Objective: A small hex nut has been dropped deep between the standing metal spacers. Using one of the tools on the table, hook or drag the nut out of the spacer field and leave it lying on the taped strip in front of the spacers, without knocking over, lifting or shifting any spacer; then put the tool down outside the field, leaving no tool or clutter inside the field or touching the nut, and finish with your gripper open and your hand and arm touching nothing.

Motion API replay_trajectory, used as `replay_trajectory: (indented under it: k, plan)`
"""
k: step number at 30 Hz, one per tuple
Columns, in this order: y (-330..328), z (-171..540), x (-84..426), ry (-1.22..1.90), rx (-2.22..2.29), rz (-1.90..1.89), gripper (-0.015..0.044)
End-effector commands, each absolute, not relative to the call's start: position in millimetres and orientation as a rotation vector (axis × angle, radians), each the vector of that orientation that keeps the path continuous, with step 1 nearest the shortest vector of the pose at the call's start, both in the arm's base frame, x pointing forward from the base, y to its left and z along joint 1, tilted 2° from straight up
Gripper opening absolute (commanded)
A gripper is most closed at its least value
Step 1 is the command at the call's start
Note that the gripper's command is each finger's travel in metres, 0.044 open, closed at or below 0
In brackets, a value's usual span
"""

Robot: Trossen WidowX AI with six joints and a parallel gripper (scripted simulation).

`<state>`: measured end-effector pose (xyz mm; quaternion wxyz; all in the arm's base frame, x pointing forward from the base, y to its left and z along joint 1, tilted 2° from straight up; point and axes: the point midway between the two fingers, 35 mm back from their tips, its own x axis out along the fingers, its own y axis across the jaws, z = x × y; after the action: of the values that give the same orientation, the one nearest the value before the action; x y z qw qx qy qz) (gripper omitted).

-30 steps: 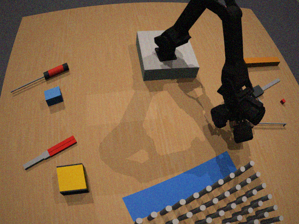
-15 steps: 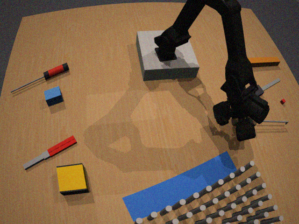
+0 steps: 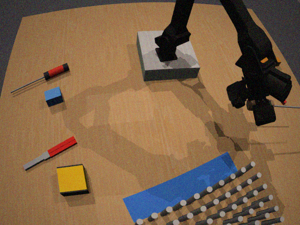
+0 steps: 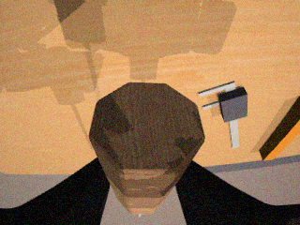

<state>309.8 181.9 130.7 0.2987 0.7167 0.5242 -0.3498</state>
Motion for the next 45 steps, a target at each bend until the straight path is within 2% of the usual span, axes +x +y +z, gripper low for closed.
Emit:
replay_trajectory:
  k: [1,8,26,45]
  plan:
    - [179.3,165.6,300.8,1.388,1.913,-0.920,0.0000]
    - [175.0,167.3,301.1,1.375,1.927,-0.928,0.0000]
    - [70.5,174.1,302.4,0.995,2.263,-1.098,0.0000]
    - [-23.6,174.0,268.9,0.513,2.579,-1.277,0.0000]
